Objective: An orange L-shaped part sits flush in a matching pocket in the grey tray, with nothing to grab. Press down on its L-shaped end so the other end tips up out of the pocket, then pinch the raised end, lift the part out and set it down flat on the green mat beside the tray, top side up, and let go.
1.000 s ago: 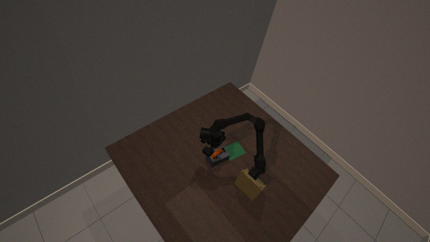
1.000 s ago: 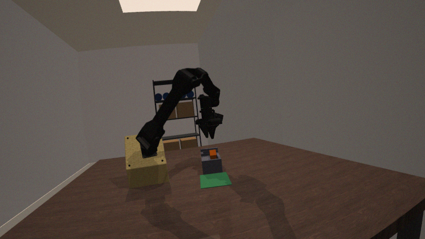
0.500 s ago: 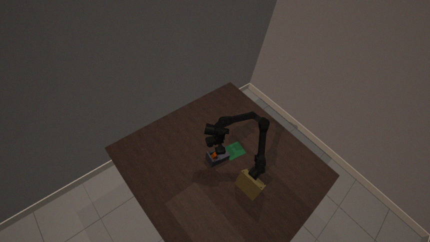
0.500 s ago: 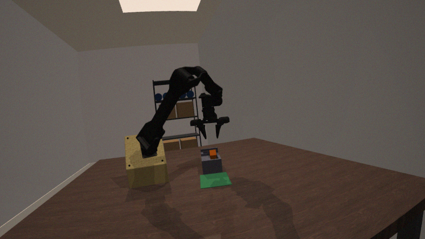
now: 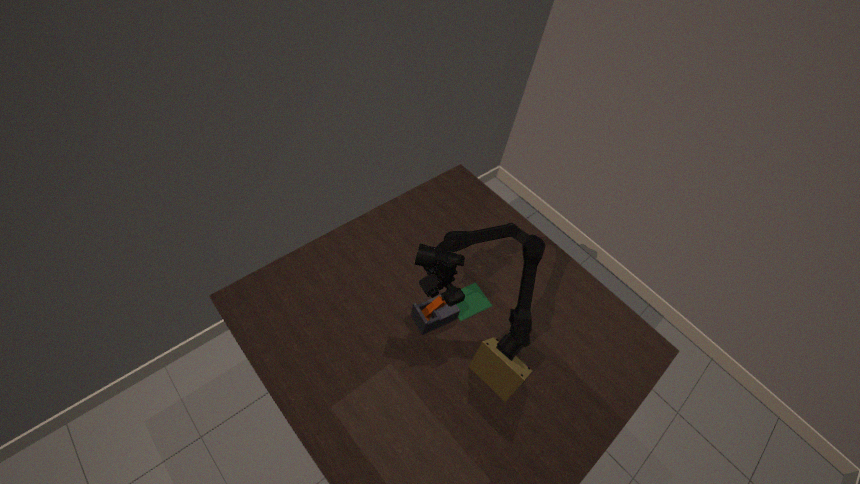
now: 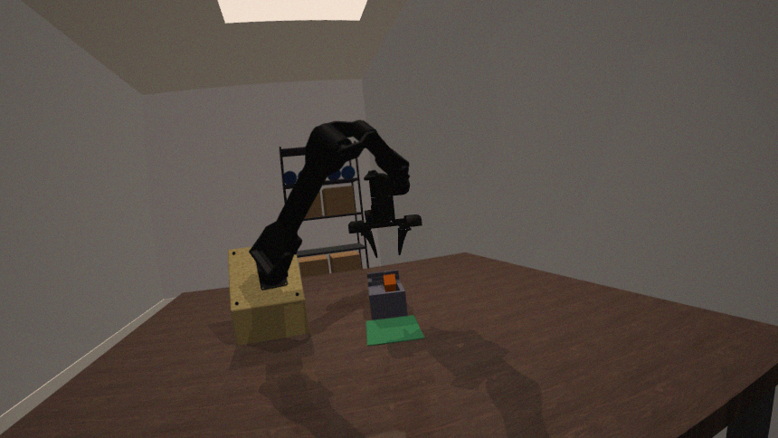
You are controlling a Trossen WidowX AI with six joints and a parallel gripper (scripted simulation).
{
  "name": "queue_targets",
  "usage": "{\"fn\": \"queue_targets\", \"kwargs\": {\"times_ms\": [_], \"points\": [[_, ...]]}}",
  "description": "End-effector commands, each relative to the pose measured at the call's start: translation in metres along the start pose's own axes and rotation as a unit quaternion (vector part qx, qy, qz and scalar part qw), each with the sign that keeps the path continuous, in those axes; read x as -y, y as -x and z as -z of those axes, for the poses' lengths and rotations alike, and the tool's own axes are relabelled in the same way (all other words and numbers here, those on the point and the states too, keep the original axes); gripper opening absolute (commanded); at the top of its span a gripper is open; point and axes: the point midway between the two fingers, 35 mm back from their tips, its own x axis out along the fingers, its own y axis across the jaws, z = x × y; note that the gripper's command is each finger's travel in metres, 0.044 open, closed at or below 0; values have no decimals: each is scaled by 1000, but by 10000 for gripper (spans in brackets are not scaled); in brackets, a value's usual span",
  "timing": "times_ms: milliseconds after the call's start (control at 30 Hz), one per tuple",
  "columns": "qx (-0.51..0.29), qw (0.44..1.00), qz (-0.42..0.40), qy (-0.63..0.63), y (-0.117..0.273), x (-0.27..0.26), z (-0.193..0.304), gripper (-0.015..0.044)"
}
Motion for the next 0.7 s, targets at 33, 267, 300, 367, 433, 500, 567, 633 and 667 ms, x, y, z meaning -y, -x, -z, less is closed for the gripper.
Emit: {"fn": "queue_targets", "kwargs": {"times_ms": [33, 267, 300, 367, 433, 500, 567, 633, 667], "points": [[-2, 1000, -1, 3, -17, -1, 3, 280], [-3, 1000, -1, 3, -31, -1, 3, 280], [-3, 1000, -1, 3, -32, -1, 3, 280], [-3, 1000, -1, 3, -34, -1, 3, 280], [-3, 1000, 0, 3, -37, -1, 3, 280], [-2, 1000, 0, 3, -41, 0, 3, 280], [-2, 1000, 0, 3, -44, 0, 3, 280], [-2, 1000, 0, 3, -47, 0, 3, 280], [-2, 1000, 0, 3, -49, 0, 3, 280]]}}
